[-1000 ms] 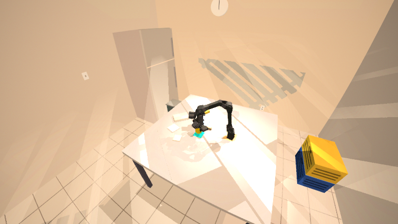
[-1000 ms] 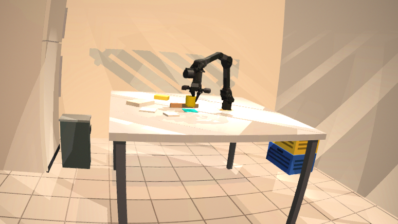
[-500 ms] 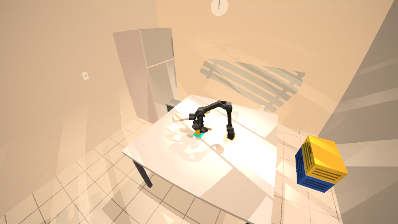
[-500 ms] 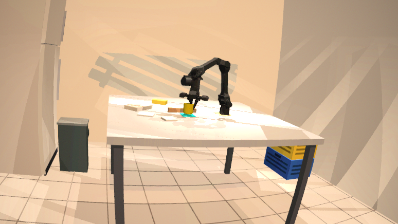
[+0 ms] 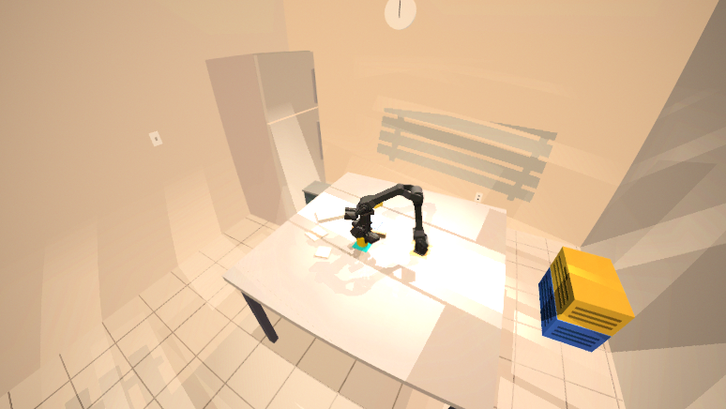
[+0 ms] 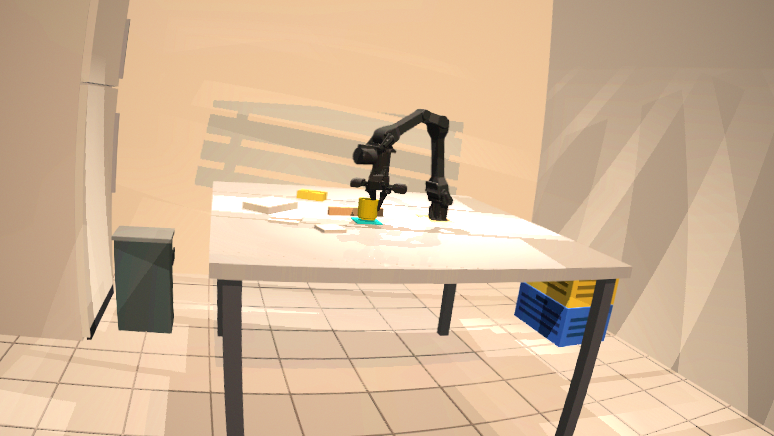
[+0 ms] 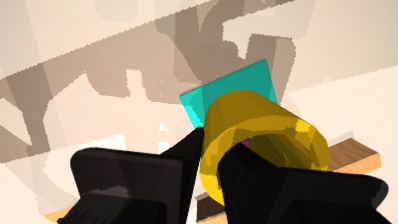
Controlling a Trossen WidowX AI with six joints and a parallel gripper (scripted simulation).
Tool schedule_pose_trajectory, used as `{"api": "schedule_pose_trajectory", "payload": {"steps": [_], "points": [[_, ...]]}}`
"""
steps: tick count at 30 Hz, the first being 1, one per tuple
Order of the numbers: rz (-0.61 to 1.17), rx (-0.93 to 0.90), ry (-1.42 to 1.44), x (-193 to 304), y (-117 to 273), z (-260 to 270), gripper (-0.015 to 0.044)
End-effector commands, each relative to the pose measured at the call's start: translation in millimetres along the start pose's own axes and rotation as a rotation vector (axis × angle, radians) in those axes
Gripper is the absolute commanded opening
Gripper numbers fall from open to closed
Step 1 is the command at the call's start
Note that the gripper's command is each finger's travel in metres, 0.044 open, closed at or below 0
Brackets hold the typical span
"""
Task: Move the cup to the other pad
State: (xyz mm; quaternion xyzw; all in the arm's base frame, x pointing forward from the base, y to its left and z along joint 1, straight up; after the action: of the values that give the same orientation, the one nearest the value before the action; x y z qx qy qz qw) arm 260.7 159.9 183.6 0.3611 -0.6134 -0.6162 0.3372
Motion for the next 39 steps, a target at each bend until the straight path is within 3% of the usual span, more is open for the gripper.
{"api": "schedule_pose_trajectory", "payload": {"steps": [1,5,39], "points": [[-0.001,0.000,0.000,0,0,0,0.0053],[-0.001,0.000,0.000,0,0,0,0.0146],[-0.001,-0.003,-0.003,0,34,-1,0.0146]]}}
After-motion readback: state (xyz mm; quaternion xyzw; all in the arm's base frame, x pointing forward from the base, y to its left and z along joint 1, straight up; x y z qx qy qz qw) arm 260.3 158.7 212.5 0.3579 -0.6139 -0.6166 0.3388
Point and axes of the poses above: the point midway between the two fingers, 35 mm back from their tips, its own y axis back along the fingers, its own z axis across the jaws, x = y × z, the point moved 10 cm from there along y, back along the fingers, and after that the axes turned 11 degrees about -y, right-handed, at the moved point
